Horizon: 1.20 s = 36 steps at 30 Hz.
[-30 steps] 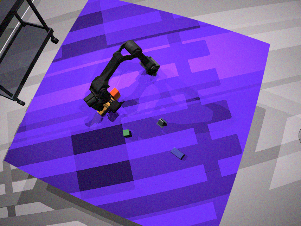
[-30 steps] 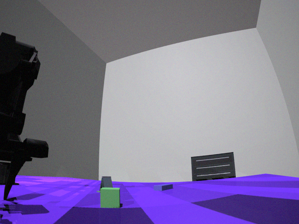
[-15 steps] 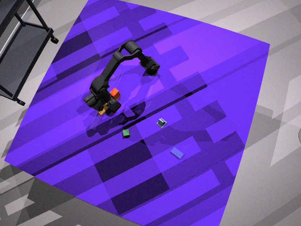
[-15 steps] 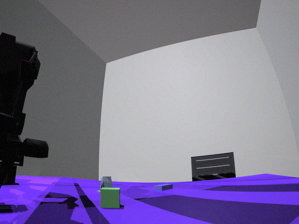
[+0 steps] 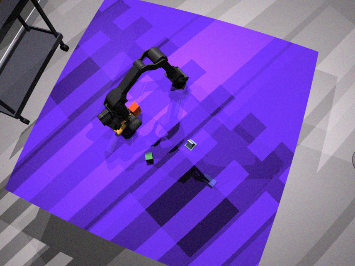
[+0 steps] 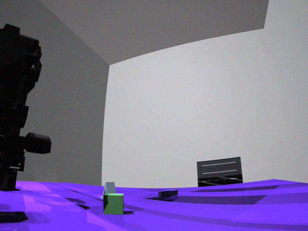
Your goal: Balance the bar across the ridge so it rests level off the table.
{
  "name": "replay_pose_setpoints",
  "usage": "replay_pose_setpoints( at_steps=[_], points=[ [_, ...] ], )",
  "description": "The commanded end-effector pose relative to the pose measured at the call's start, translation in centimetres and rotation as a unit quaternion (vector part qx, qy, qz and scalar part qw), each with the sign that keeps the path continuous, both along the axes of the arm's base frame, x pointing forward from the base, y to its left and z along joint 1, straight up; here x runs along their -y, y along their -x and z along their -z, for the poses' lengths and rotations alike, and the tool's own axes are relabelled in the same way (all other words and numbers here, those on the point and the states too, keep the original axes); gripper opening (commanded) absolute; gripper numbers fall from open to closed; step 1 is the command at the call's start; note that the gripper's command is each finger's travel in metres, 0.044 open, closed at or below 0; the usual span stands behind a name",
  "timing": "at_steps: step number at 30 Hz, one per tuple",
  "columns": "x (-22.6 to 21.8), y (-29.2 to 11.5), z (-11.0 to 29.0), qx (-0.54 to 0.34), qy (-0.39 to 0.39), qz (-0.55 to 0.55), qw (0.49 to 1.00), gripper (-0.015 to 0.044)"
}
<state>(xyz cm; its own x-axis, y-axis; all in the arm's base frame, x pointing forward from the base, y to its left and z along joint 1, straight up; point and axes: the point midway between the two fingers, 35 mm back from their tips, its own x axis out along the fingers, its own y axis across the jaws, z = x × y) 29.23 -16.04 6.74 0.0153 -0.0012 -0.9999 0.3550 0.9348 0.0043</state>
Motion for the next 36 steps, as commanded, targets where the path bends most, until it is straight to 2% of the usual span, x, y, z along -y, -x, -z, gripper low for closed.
replay_pose_setpoints(
  at_steps=[1,25,36],
  points=[
    [0.2,-0.2,-1.7,0.007,0.006,0.001,1.0,0.0],
    [0.0,0.3,-7.9,0.006,0.007,0.002,1.0,0.0],
    [-1.8,-0.7,-8.1,0.006,0.006,0.001,1.0,0.0]
  ],
)
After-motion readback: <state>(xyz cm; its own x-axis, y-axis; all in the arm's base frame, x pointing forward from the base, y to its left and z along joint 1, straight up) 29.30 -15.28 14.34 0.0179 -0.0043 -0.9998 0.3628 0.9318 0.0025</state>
